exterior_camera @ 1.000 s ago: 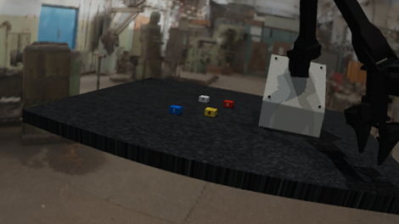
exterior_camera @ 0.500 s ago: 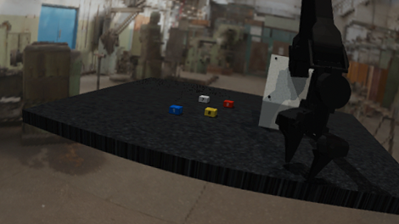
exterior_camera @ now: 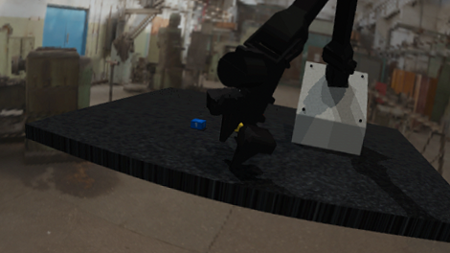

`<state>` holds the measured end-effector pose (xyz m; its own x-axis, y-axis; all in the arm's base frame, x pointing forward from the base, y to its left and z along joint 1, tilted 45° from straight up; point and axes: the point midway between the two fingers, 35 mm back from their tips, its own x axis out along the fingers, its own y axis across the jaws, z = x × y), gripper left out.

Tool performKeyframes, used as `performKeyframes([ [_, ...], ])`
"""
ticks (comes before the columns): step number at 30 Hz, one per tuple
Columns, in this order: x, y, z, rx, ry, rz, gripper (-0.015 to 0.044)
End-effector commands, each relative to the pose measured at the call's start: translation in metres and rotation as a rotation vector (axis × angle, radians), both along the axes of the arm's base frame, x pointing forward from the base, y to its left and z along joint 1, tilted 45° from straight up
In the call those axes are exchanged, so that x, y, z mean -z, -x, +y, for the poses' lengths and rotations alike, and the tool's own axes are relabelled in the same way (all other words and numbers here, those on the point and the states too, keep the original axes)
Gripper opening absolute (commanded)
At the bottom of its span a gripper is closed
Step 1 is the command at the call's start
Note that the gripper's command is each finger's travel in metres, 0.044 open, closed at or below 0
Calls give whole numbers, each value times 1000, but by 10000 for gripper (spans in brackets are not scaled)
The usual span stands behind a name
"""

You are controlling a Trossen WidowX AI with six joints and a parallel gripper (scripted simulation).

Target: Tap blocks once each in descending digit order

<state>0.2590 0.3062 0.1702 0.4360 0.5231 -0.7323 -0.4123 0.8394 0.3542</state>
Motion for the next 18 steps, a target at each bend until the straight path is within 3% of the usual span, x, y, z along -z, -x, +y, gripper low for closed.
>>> performKeyframes([
  [1,47,-30,-48,124,71,162,400],
  [9,124,-63,-150,194,182,384,400],
  [18,189,-52,-254,186,146,599,400],
])
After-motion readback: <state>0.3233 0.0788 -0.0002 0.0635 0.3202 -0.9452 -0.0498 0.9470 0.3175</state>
